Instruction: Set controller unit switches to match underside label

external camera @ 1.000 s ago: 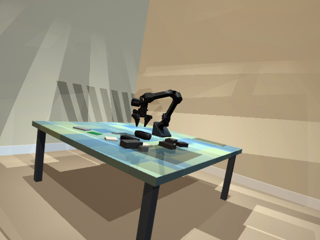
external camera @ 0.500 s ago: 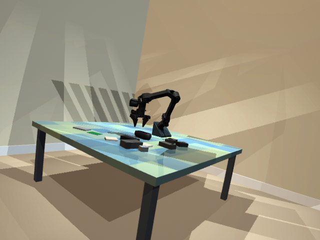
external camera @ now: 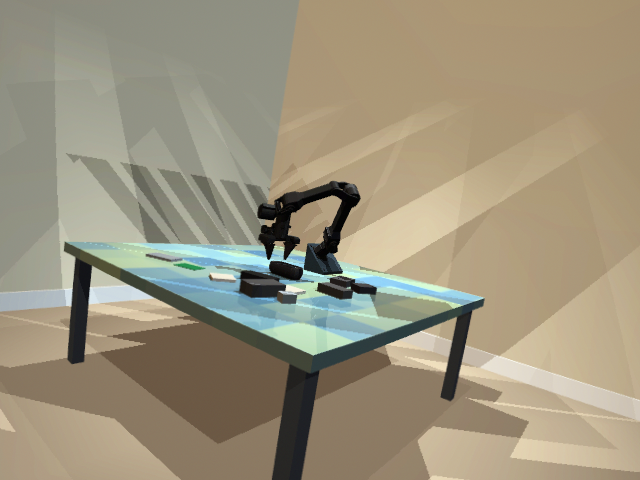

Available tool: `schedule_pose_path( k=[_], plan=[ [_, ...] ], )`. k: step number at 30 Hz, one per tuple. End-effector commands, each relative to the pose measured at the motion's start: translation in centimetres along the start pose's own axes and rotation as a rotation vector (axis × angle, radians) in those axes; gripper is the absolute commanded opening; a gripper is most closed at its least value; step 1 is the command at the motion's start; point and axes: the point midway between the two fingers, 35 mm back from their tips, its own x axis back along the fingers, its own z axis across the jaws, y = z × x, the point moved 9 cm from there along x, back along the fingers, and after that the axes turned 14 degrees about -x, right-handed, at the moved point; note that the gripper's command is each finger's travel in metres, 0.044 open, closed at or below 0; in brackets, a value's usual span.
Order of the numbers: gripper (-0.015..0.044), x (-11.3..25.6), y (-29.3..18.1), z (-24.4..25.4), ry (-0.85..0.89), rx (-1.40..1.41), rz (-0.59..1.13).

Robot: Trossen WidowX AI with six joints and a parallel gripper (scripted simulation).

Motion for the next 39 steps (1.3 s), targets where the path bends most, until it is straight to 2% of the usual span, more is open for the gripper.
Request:
schedule_pose_path(
  k=[1, 13, 17, 31, 39],
  plan=[
    [0.044, -0.8, 0.0, -0.1, -0.004, -0.006, 0.005],
    [0.044, -2.4, 0.0, -0.3, -0.005, -0.006, 0.007],
    [0.0335, -2.4, 0.0, -0.3, -0.005, -0.006, 0.007],
    [0.0242, -2.4, 0.0, -0.3, -0.005, -0.006, 0.007],
    [0.0032, -2.4, -0.4, -0.1, -0.005, -0.006, 0.007]
  ],
)
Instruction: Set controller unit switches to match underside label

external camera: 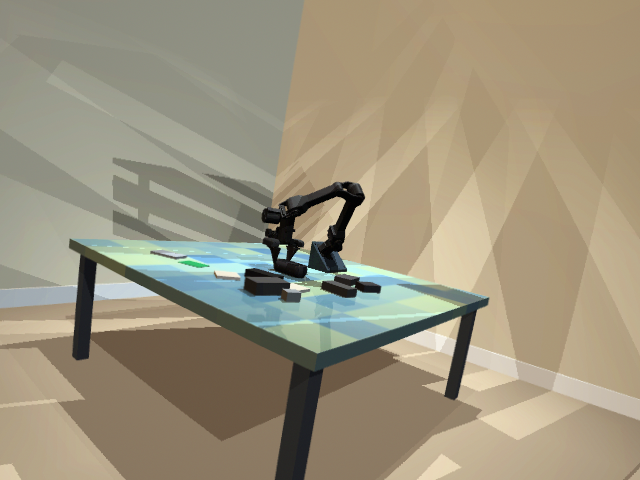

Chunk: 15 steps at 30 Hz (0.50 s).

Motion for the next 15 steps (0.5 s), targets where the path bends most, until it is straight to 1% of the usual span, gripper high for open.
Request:
schedule_pose_path(
  k=[1, 15],
  plan=[
    [0.0005, -0.1, -0.5, 0.1, -0.001, -0.004, 0.006],
    [0.0, -0.2, -1.7, 0.6, -0.001, -0.003, 0.006]
  ],
)
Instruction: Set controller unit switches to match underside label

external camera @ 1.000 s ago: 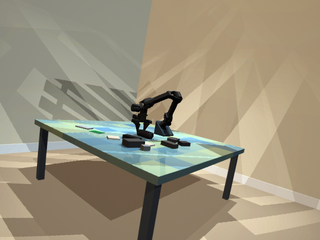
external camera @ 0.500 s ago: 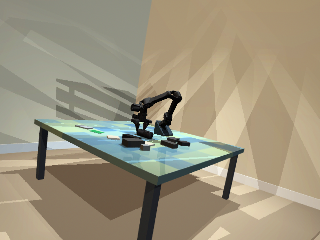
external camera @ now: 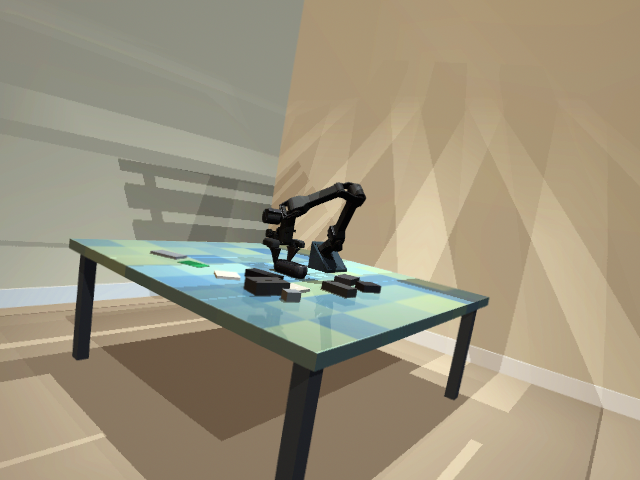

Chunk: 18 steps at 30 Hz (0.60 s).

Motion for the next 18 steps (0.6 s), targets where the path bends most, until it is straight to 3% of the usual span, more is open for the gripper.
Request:
schedule_pose_path(
  k=[1, 3, 15, 18],
  plan=[
    [0.0, -0.1, -0.8, 0.3, 0.003, 0.01, 0.016],
    [0.0, -0.1, -0.8, 0.3, 0.003, 0.01, 0.016],
    [0.0315, 0.0, -0.2, 0.1, 0.0, 0.002, -0.002],
    [0.0394, 2.5, 0.0, 0.2, 0.003, 0.006, 0.004]
  ],
)
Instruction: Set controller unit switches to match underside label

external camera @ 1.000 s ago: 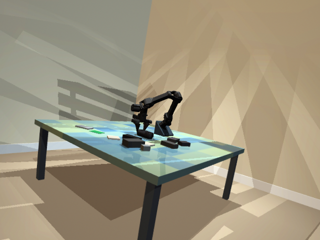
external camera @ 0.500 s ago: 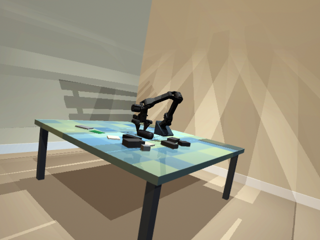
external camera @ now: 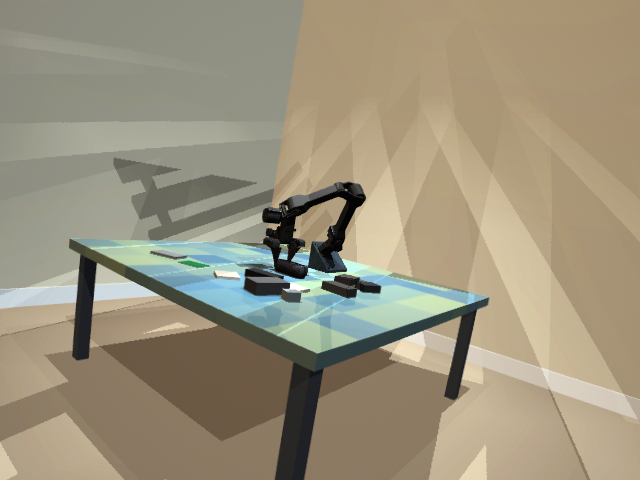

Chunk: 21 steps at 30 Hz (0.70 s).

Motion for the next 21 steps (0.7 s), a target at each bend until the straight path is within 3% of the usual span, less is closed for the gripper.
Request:
schedule_pose_path(
  k=[1, 2, 12, 21],
  plan=[
    [0.042, 3.4, 0.3, 0.1, 0.013, 0.008, 0.009],
    [0.044, 4.2, 0.3, 0.0, 0.013, 0.009, 0.012],
    [0.044, 4.5, 0.3, 0.0, 0.013, 0.009, 0.014],
    [0.0204, 2.4, -6.2, 2.9, 0.014, -0.002, 0.019]
  ],
)
